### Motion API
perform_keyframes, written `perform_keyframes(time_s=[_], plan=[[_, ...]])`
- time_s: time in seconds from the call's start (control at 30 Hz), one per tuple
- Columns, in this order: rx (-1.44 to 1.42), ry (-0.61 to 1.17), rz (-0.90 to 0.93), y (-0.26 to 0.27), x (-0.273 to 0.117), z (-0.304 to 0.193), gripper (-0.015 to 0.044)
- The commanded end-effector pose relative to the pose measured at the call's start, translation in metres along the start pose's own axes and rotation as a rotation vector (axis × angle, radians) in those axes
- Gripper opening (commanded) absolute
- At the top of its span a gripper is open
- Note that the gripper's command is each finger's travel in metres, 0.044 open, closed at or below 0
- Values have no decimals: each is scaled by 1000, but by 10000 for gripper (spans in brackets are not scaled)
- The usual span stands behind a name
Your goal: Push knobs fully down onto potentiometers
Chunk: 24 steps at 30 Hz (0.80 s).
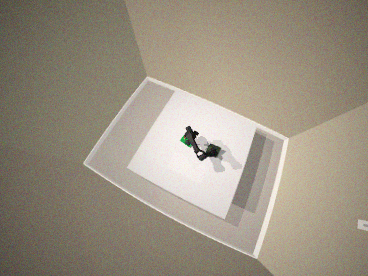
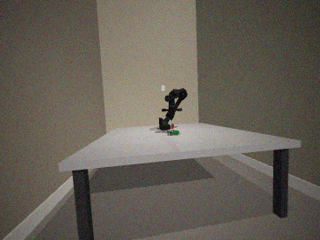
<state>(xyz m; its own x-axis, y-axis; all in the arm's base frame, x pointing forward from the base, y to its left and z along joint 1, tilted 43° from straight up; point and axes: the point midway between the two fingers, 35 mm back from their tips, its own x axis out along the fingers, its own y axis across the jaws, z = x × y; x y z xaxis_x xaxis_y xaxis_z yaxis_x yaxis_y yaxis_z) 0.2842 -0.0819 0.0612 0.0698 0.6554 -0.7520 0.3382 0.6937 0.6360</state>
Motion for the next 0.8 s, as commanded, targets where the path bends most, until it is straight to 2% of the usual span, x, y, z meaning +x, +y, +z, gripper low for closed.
perform_keyframes(time_s=[0.0,0.1,0.77], plan=[[19,8,17,3,3,-3,0],[19,8,17,4,21,-3,0],[18,8,18,4,42,-3,0]])
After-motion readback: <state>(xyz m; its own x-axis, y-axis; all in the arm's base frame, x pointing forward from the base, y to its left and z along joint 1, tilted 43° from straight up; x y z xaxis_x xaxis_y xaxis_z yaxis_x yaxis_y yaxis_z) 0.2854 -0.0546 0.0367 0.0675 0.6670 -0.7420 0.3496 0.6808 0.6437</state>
